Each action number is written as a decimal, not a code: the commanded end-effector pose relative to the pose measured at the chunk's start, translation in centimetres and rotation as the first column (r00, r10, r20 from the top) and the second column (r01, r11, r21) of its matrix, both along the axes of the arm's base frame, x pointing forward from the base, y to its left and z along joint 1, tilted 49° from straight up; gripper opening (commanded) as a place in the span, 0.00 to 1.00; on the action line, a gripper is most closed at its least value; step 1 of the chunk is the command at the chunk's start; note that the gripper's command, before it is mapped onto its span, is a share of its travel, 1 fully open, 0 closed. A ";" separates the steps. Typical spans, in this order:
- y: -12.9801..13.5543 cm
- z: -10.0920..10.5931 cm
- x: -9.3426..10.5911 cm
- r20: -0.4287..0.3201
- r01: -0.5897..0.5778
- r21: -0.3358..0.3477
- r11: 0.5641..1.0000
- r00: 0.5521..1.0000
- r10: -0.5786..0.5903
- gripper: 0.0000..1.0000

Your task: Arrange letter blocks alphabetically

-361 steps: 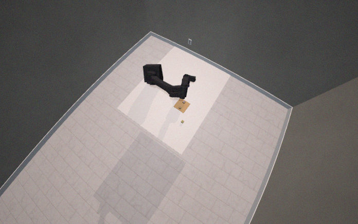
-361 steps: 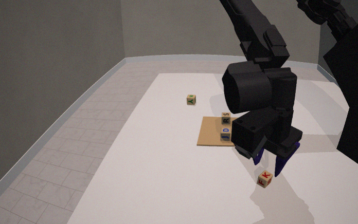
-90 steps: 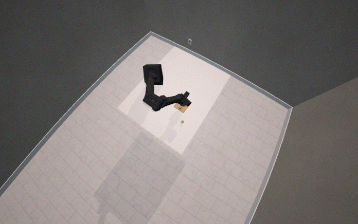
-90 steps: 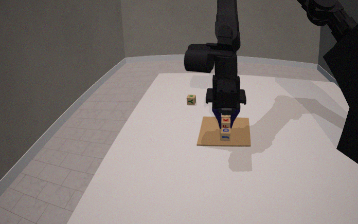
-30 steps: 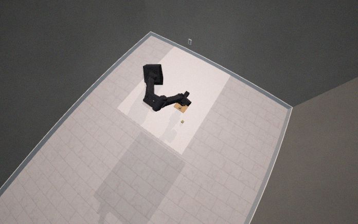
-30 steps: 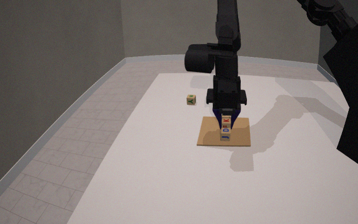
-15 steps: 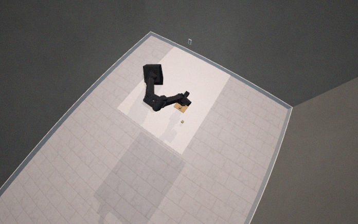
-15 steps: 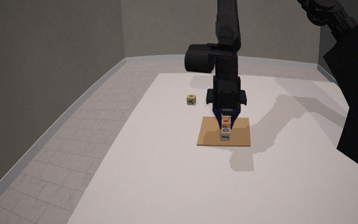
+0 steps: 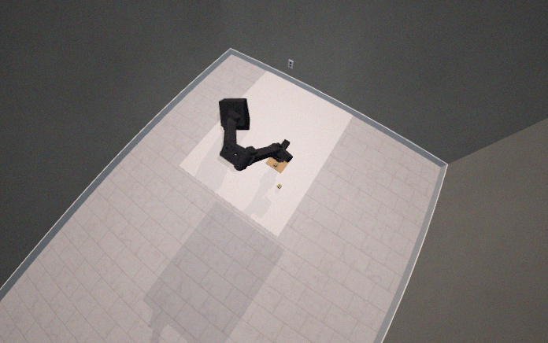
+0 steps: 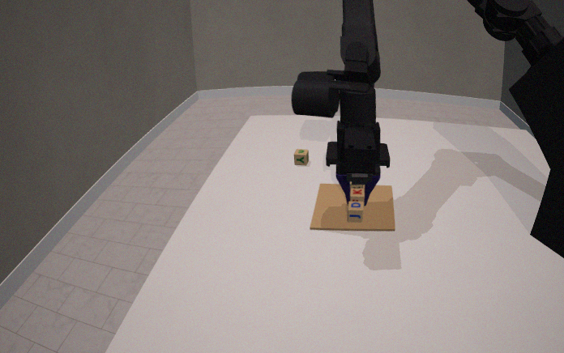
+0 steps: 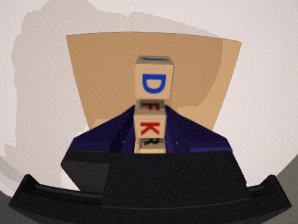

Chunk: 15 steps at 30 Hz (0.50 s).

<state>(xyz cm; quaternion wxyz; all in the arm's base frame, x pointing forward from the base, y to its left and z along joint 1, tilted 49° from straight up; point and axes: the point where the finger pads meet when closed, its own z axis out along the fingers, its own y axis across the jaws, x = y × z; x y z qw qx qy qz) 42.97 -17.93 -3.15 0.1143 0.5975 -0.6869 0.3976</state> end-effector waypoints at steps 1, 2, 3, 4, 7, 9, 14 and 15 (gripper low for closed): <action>-0.3 -0.4 0.2 -0.008 -0.005 0.001 1.000 1.000 0.005 0.20; -0.3 -0.4 0.2 -0.008 -0.004 0.001 1.000 1.000 0.004 0.20; -0.3 -0.4 0.1 -0.009 -0.004 0.001 1.000 1.000 0.004 0.20; -0.3 -0.5 0.1 -0.010 -0.004 0.001 1.000 1.000 0.004 0.20; -0.2 -0.5 0.0 -0.012 -0.004 0.001 1.000 1.000 0.004 0.20; -0.2 -0.5 0.0 -0.012 -0.004 0.001 1.000 1.000 0.004 0.20; -0.2 -0.5 0.0 -0.012 -0.004 0.001 1.000 1.000 0.004 0.24; -0.2 -0.5 0.0 -0.012 -0.004 0.001 1.000 1.000 0.004 0.24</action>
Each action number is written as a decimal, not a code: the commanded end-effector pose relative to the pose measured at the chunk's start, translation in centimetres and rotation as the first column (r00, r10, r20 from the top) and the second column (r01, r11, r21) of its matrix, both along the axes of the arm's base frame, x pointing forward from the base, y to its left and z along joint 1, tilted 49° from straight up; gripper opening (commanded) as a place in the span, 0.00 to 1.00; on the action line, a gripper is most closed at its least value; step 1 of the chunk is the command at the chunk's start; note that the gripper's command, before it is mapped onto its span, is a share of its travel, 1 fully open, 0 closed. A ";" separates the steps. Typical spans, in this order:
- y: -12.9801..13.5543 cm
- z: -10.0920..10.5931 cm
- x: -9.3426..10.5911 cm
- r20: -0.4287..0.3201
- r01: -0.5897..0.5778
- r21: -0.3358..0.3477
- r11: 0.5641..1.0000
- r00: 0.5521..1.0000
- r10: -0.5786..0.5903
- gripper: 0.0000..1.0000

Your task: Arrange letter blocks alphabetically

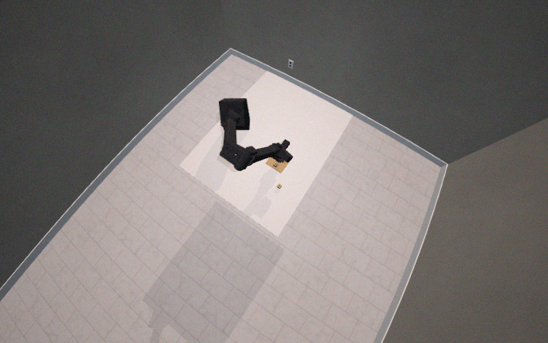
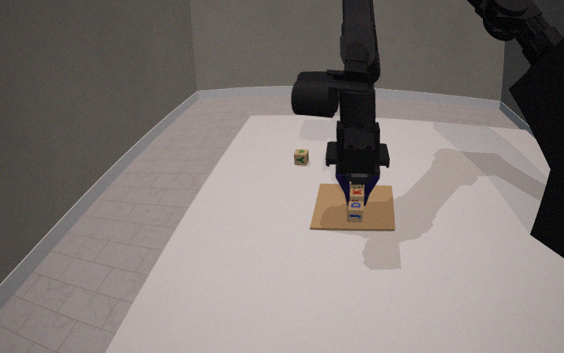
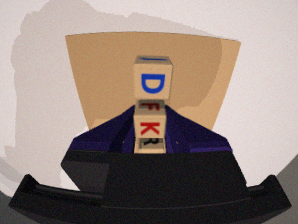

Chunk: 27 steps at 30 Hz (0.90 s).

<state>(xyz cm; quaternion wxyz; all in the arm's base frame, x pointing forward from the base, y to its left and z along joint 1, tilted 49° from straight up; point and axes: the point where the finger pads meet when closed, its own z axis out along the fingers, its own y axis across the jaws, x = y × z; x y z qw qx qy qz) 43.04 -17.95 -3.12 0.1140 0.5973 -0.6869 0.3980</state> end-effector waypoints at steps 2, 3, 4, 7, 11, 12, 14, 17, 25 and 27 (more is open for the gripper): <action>-0.2 -0.5 -0.1 -0.013 -0.004 0.002 1.000 1.000 0.004 0.24; -0.2 -0.5 -0.1 -0.013 -0.004 0.002 1.000 1.000 0.004 0.28; -0.2 -0.5 -0.1 -0.013 -0.004 0.002 1.000 1.000 0.004 0.28; -0.2 -0.5 -0.1 -0.013 -0.004 0.002 1.000 1.000 0.004 0.32; -0.2 -0.5 -0.1 -0.013 -0.004 0.002 1.000 1.000 0.004 0.36; -0.2 -0.5 -0.1 -0.013 -0.004 0.002 1.000 1.000 0.004 0.40; -0.2 -0.5 -0.1 -0.013 -0.004 0.002 1.000 1.000 0.004 0.40; -0.2 -0.5 -0.1 -0.013 -0.004 0.002 1.000 1.000 0.004 0.40; -0.2 -0.5 -0.1 -0.013 -0.004 0.002 1.000 1.000 0.004 0.44; -0.2 -0.5 -0.1 -0.013 -0.004 0.002 1.000 1.000 0.004 0.44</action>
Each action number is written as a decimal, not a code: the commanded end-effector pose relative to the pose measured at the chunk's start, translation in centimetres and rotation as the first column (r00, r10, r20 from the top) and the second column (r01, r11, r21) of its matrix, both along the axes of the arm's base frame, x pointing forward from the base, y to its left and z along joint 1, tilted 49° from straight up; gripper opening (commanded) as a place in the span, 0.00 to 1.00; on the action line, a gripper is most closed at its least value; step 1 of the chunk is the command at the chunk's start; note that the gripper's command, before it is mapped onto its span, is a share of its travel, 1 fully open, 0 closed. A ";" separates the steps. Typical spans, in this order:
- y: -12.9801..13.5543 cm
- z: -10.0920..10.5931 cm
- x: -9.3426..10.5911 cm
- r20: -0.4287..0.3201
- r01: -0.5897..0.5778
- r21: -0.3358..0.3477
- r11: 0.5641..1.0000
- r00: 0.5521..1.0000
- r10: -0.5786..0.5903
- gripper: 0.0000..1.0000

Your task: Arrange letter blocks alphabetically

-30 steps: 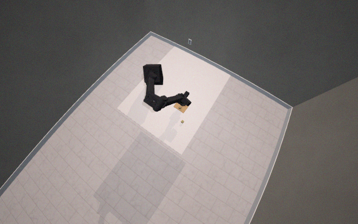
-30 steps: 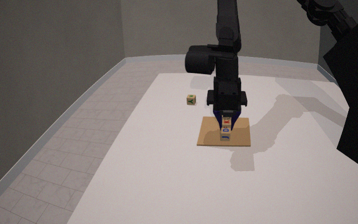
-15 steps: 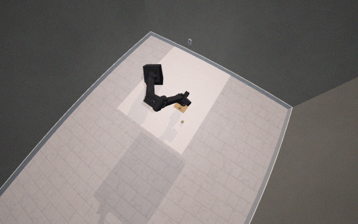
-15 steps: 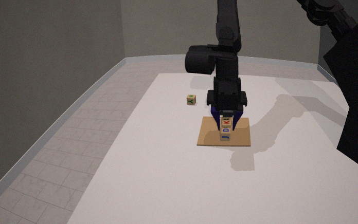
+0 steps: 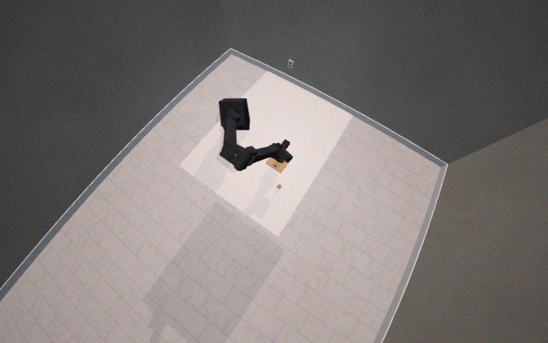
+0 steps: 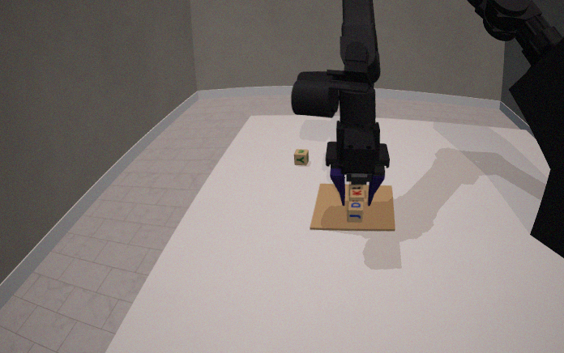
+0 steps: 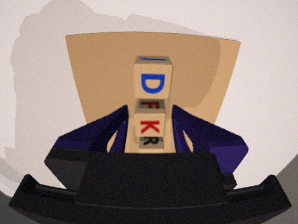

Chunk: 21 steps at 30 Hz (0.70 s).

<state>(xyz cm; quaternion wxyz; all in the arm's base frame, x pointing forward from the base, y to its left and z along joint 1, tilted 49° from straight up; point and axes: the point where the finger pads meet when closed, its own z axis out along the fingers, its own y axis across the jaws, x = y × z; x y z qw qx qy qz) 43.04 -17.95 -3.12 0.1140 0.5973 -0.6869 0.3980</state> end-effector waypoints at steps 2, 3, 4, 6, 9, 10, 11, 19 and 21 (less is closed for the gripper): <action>-0.2 -0.5 -0.1 -0.013 -0.004 0.002 1.000 1.000 0.004 0.44; -0.2 -0.5 -0.1 -0.013 -0.004 0.002 1.000 1.000 0.004 0.44; -0.2 -0.5 -0.1 -0.013 -0.004 0.002 1.000 1.000 0.004 0.44; -0.2 -0.5 -0.1 -0.013 -0.004 0.002 1.000 1.000 0.004 0.44; -0.2 -0.5 -0.1 -0.013 -0.004 0.002 1.000 1.000 0.004 0.44; -0.2 -0.5 -0.1 -0.013 -0.004 0.002 1.000 1.000 0.004 0.44; -0.2 -0.6 -0.1 -0.013 -0.004 0.002 1.000 1.000 0.004 0.44; 0.8 0.0 -0.1 -0.009 -0.014 0.005 1.000 1.000 0.014 0.44; 1.3 0.7 0.1 0.009 -0.018 0.004 1.000 1.000 0.018 0.44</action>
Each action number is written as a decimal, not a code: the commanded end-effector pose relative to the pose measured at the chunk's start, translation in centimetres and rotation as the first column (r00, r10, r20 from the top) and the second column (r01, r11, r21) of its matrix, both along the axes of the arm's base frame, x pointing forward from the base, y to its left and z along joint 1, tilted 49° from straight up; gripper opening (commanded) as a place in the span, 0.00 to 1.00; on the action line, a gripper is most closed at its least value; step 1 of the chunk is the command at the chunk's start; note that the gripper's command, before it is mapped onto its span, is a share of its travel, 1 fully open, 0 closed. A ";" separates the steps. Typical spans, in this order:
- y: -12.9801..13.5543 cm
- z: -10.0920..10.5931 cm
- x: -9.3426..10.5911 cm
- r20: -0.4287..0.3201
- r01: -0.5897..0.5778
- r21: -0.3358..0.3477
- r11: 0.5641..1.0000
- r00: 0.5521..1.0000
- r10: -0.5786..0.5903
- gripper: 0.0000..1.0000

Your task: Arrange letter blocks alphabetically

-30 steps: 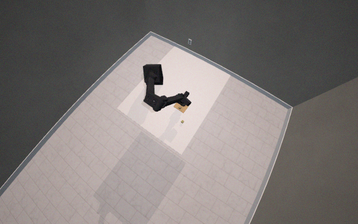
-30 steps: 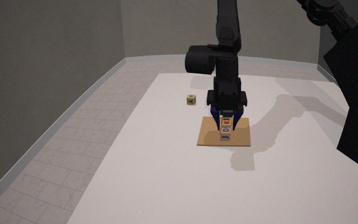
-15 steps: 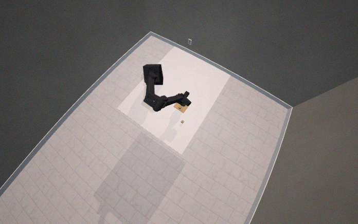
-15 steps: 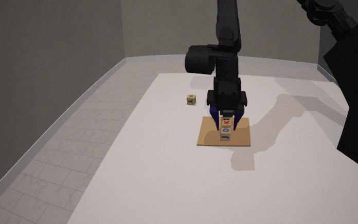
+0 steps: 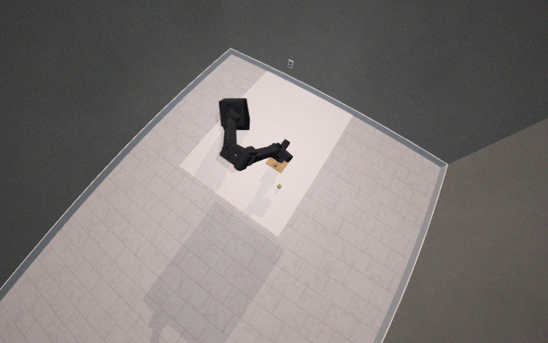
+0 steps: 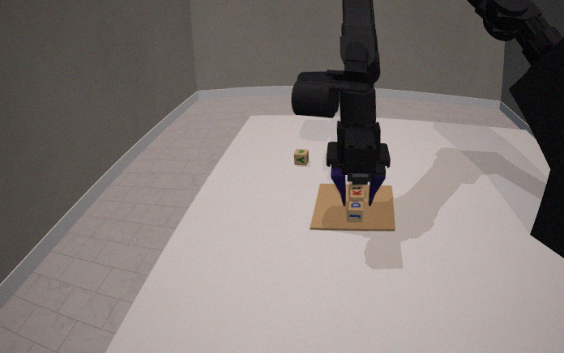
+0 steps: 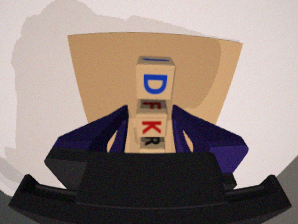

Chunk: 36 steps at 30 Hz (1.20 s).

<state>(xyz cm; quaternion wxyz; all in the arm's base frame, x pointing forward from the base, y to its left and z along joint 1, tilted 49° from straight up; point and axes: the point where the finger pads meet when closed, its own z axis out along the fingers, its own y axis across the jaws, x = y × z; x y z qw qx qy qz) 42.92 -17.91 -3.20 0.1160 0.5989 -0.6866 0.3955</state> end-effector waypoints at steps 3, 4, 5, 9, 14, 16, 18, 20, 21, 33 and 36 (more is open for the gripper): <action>1.3 0.8 0.1 0.014 -0.017 0.003 1.000 1.000 0.017 0.44; 0.9 1.0 0.1 0.020 -0.008 0.001 1.000 1.000 0.008 0.44; 1.1 1.0 0.0 0.015 -0.010 0.002 1.000 1.000 0.010 0.44; 1.7 1.2 -0.1 0.013 -0.017 0.002 1.000 1.000 0.017 0.44; 2.2 1.7 -0.2 0.016 -0.017 0.002 1.000 1.000 0.017 0.44; 2.4 1.9 -0.4 0.015 -0.017 0.002 1.000 1.000 0.017 0.44; 2.6 2.1 -0.5 0.015 -0.017 0.002 1.000 1.000 0.017 0.44; 2.6 2.1 -0.5 0.015 -0.017 0.002 1.000 1.000 0.017 0.44; 2.0 2.4 -0.5 0.021 -0.001 0.001 1.000 1.000 0.001 0.44; 3.3 3.3 -1.1 0.017 -0.008 0.002 1.000 1.000 0.008 0.44; 3.8 3.3 -1.1 0.016 -0.017 0.002 1.000 1.000 0.017 0.44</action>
